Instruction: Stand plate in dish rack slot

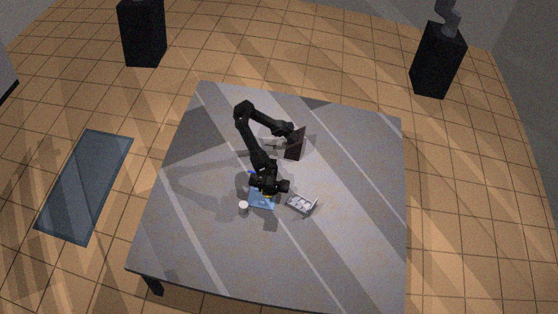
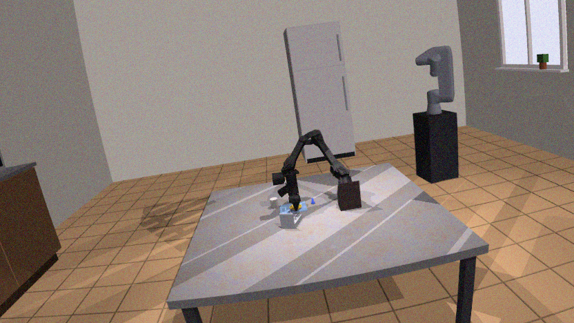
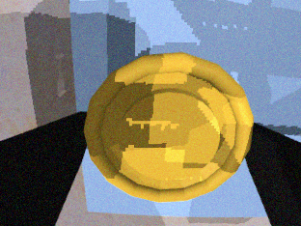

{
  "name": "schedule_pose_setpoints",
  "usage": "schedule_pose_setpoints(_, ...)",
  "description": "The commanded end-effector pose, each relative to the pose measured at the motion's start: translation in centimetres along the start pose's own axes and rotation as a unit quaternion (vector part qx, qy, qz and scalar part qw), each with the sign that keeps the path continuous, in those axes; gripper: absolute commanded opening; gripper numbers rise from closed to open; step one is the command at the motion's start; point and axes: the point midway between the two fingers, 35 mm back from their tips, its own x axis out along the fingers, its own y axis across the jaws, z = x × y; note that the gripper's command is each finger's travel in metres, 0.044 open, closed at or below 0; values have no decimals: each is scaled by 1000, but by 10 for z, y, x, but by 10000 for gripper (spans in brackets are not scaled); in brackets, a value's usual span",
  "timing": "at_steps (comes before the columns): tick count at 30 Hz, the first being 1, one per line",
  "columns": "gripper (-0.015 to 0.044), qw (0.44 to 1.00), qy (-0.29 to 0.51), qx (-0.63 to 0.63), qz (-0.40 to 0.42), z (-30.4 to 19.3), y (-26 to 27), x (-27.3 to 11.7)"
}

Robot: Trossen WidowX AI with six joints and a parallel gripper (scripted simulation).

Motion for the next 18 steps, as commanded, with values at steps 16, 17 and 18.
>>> schedule_pose_setpoints(16,0,1000,-5,-5,13,17,9,-83)
schedule_pose_setpoints(17,0,1000,-5,-5,13,17,9,-88)
schedule_pose_setpoints(18,0,1000,-4,-5,13,17,9,-93)
